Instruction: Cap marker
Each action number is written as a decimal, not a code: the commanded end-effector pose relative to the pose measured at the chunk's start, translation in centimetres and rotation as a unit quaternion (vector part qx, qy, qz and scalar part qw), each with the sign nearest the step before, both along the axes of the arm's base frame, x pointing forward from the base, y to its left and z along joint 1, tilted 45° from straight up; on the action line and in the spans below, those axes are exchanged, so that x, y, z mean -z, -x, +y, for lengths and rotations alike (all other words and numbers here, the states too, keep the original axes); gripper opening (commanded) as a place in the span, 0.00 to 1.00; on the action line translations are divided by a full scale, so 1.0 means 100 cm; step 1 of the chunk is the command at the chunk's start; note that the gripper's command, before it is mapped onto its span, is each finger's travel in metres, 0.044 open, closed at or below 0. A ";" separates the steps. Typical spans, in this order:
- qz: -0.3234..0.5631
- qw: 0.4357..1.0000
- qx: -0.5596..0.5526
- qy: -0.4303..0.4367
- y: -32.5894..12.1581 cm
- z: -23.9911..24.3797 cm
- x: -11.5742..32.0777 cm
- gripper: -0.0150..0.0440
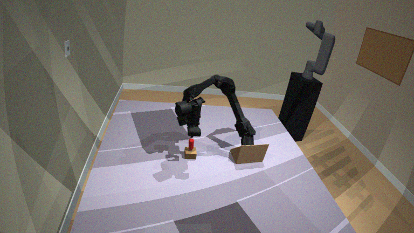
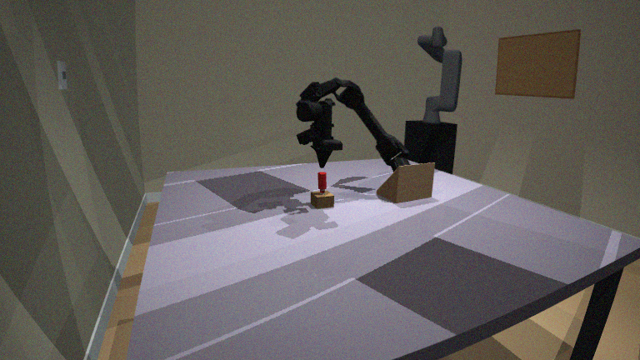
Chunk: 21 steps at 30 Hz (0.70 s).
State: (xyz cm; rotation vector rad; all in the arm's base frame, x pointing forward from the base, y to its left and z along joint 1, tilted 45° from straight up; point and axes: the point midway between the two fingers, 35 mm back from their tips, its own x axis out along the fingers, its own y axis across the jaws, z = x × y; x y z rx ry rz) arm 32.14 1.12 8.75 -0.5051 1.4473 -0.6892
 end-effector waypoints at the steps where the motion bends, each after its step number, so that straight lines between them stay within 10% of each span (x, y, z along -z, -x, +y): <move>1: 0.004 1.000 -0.002 0.004 0.002 -0.005 0.005 0.25; 21: -0.004 1.000 -0.003 0.000 -0.001 -0.016 0.017 0.25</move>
